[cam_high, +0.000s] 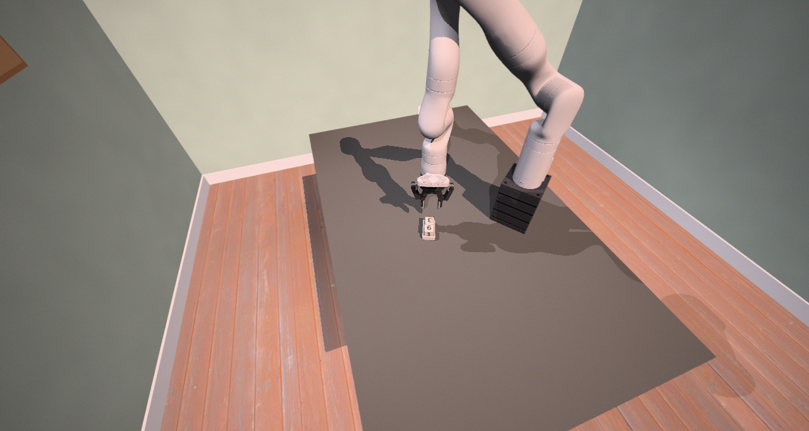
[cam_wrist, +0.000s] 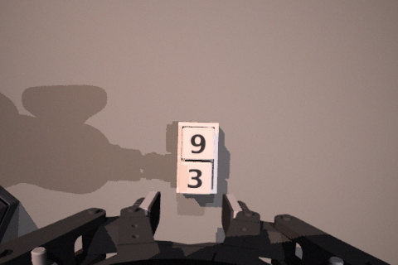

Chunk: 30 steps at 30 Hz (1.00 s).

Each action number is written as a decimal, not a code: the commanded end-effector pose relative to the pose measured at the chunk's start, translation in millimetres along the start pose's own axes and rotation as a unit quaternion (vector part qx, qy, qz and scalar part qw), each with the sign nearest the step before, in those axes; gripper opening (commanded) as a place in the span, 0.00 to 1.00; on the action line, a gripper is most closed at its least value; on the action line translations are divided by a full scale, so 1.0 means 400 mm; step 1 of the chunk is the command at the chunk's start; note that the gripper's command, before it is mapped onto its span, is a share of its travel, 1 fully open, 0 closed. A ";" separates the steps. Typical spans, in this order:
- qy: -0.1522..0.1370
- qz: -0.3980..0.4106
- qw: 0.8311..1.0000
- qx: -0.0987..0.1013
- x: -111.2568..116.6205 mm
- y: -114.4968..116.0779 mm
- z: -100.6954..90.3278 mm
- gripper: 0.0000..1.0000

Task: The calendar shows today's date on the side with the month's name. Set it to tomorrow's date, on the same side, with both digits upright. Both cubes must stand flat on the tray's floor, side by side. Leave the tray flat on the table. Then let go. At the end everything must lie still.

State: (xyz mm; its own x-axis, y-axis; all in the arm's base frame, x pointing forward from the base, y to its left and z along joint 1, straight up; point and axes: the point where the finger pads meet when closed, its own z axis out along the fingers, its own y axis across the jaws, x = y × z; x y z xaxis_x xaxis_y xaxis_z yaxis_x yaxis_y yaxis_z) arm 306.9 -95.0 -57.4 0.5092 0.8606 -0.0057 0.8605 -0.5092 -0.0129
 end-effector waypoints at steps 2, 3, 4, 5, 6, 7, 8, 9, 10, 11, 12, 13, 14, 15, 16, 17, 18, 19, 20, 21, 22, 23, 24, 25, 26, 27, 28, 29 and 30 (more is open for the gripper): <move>0.002 -0.006 1.000 -0.007 0.013 0.009 -0.015 0.48; 0.002 -0.006 1.000 -0.007 0.013 0.009 -0.015 0.48; 0.002 -0.006 1.000 -0.007 0.013 0.009 -0.015 0.48; 0.002 -0.006 1.000 -0.007 0.013 0.009 -0.015 1.00; 0.002 -0.006 1.000 -0.007 0.013 0.009 -0.015 1.00; 0.002 -0.006 1.000 -0.007 0.013 0.009 -0.015 1.00; 0.002 -0.006 1.000 -0.007 0.013 0.009 -0.015 1.00; 0.002 -0.006 1.000 -0.007 0.013 0.009 -0.015 1.00; 0.002 -0.006 1.000 -0.007 0.013 0.009 -0.015 1.00; 0.002 -0.006 1.000 -0.007 0.013 0.009 -0.015 1.00; 0.002 -0.006 1.000 -0.007 0.013 0.009 -0.015 1.00; 0.002 -0.006 1.000 -0.007 0.013 0.009 -0.015 1.00; 0.002 -0.006 1.000 -0.007 0.013 0.009 -0.015 1.00; 0.002 -0.006 1.000 -0.007 0.013 0.009 -0.015 1.00; 0.002 -0.006 1.000 -0.007 0.013 0.009 -0.015 1.00; 0.002 -0.006 1.000 -0.007 0.013 0.009 -0.015 1.00; 0.002 -0.006 1.000 -0.007 0.013 0.009 -0.015 1.00; 0.002 -0.006 1.000 -0.007 0.013 0.009 -0.015 1.00; 0.002 -0.006 1.000 -0.007 0.013 0.009 -0.015 1.00; 0.002 -0.006 1.000 -0.007 0.013 0.009 -0.015 1.00; 0.002 -0.006 1.000 -0.007 0.013 0.009 -0.015 1.00; 0.002 -0.006 1.000 -0.007 0.013 0.009 -0.015 1.00; 0.002 -0.006 1.000 -0.007 0.013 0.009 -0.015 1.00; 0.002 -0.006 1.000 -0.007 0.013 0.009 -0.015 1.00; 0.002 -0.006 1.000 -0.007 0.013 0.009 -0.016 1.00; 0.002 -0.006 1.000 -0.007 0.013 0.009 -0.017 1.00; 0.002 -0.006 1.000 -0.007 0.013 0.009 -0.019 1.00; 0.002 -0.006 1.000 -0.007 0.013 0.009 -0.022 1.00; 0.002 -0.006 1.000 -0.007 0.013 0.009 -0.026 1.00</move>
State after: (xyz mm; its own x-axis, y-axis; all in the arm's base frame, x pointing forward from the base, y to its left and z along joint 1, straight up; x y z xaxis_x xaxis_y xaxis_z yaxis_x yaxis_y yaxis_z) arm 311.3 -92.4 -50.3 0.5009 0.8655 -0.0015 0.8655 -0.5009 -0.0034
